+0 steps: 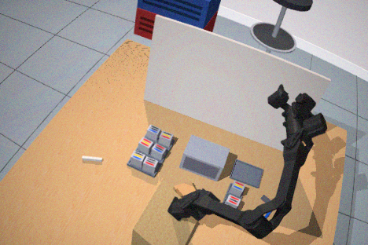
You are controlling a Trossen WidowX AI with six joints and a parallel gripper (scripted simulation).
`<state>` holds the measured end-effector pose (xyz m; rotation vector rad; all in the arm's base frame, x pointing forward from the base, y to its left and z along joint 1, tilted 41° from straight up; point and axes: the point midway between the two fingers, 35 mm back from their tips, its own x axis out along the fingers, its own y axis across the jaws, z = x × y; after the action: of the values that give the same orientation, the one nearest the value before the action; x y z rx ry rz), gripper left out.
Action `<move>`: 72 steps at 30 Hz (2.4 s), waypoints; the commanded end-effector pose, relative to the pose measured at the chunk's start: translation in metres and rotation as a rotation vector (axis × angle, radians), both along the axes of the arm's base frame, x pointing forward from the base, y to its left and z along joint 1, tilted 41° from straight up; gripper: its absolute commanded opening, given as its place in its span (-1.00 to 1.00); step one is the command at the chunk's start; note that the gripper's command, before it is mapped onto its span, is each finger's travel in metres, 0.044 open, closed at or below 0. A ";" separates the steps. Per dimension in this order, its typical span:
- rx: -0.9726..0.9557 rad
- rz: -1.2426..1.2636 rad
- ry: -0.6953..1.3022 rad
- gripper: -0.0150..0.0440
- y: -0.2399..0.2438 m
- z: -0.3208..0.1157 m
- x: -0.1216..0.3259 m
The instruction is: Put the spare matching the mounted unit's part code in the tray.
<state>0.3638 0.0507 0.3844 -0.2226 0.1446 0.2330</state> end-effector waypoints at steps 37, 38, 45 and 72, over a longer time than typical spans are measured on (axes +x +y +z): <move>-0.619 -0.777 1.236 1.00 0.032 -0.276 0.005; -0.619 -0.777 1.236 1.00 0.032 -0.276 0.005; -0.619 -0.777 1.236 1.00 0.032 -0.276 0.005; 0.707 -1.836 0.464 1.00 -0.141 -0.209 -0.145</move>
<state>0.2480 -0.0736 0.1747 0.5327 0.8225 -1.3836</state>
